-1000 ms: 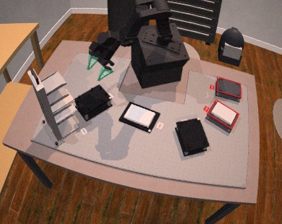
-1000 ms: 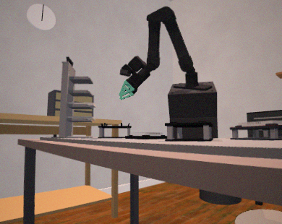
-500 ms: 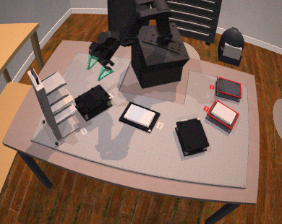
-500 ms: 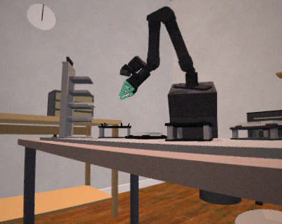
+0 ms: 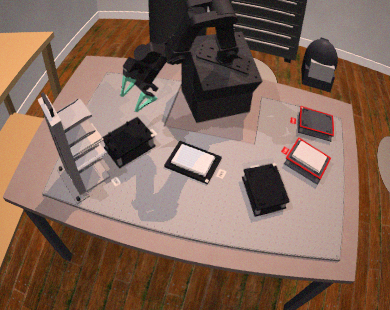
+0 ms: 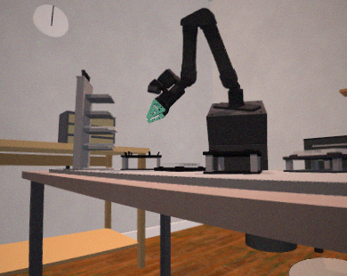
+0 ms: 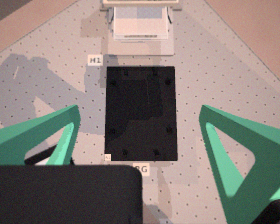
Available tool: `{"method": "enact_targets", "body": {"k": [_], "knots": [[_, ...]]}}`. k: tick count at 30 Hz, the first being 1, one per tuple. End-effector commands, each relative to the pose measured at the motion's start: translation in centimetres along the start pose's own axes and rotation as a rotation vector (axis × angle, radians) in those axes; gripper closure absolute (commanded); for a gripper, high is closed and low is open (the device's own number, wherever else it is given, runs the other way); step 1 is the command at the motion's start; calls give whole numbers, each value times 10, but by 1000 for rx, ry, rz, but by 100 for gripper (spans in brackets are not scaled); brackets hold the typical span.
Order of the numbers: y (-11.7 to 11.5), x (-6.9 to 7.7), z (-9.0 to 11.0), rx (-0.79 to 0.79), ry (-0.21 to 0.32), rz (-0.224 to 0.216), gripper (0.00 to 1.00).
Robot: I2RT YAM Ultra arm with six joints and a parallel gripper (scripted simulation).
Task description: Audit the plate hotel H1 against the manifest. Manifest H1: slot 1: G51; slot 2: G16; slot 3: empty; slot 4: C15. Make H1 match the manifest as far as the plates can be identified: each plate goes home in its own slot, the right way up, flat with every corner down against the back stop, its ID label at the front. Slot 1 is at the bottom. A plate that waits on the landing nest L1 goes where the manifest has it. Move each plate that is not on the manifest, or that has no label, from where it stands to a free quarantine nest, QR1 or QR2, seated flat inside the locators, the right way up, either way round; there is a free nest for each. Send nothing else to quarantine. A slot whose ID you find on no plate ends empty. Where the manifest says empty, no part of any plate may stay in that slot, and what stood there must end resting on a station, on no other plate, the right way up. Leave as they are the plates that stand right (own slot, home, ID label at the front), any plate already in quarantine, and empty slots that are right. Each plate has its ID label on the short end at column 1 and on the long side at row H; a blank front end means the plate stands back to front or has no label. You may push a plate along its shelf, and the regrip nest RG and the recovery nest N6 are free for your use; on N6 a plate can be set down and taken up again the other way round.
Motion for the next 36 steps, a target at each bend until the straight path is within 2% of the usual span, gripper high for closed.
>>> {"method": "enact_targets", "body": {"k": [1,10,27,36], "knots": [[-2,1,-5,12,-23,10,0],[-2,1,-5,12,-23,10,0],[5,-35,29,11,-23,9,0],[5,-35,29,11,-23,9,0]]}}
Point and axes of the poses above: the point where the finger pads meet when closed, its own x axis back along the fingers, its own y axis across the jaws, z = x × y, the point moved 8 cm from there along x, back along the fingers, and after that the axes turned 12 degrees about x, right-handed, at the moved point
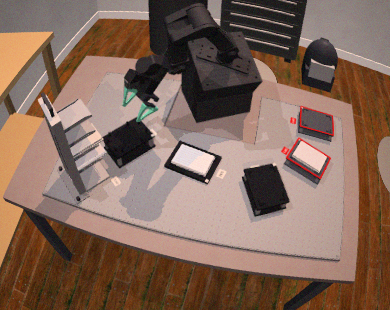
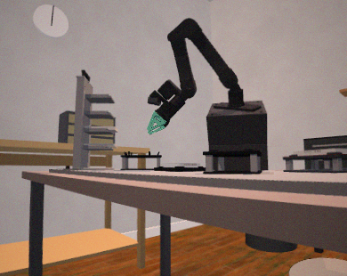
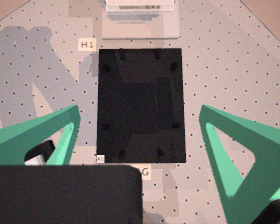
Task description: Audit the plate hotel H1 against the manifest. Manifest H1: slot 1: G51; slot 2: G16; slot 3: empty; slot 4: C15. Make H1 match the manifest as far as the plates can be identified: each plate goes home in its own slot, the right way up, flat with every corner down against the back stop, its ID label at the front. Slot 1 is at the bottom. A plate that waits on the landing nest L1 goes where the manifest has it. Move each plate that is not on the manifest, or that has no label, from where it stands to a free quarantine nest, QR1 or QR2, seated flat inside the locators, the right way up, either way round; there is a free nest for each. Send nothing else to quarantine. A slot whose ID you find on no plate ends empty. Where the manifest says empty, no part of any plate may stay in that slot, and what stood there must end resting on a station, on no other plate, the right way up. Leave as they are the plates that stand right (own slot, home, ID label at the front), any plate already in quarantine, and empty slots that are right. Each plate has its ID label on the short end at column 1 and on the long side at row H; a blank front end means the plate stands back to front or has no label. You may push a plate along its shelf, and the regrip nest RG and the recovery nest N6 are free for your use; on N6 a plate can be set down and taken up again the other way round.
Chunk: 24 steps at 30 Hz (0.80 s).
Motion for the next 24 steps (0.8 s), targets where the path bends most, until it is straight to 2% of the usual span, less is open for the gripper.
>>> {"method": "enact_targets", "body": {"k": [1,24], "knots": [[-2,0,-7,17,-37,12,0],[-6,-18,-27,17,-38,12,0]]}}
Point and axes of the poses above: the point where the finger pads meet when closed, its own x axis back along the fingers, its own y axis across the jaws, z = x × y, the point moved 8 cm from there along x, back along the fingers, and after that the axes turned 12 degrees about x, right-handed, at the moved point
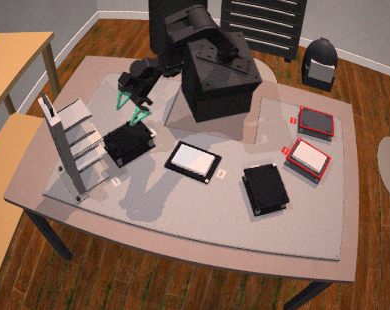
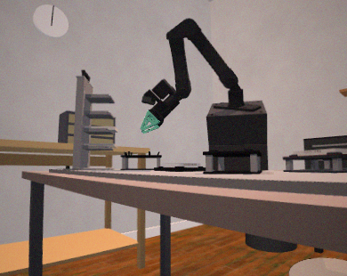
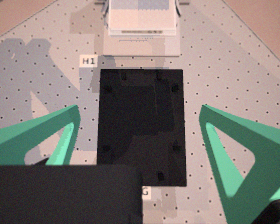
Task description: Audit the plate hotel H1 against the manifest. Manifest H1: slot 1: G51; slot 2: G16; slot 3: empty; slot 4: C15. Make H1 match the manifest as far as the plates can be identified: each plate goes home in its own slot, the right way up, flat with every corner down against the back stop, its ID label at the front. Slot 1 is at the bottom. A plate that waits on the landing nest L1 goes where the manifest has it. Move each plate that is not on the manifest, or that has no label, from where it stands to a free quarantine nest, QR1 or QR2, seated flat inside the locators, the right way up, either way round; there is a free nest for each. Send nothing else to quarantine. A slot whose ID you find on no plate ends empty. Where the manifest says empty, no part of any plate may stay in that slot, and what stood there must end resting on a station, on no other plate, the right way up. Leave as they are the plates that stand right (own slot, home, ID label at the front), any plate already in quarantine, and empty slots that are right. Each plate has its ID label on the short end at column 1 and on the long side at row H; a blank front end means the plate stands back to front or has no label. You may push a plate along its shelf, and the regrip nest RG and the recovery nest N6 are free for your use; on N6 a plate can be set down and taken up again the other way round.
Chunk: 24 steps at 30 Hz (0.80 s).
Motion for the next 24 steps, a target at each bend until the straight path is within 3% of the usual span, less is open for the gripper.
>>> {"method": "enact_targets", "body": {"k": [1,24], "knots": [[-3,-2,-8,4,-17,12,0],[-8,-22,-28,4,-17,12,0]]}}
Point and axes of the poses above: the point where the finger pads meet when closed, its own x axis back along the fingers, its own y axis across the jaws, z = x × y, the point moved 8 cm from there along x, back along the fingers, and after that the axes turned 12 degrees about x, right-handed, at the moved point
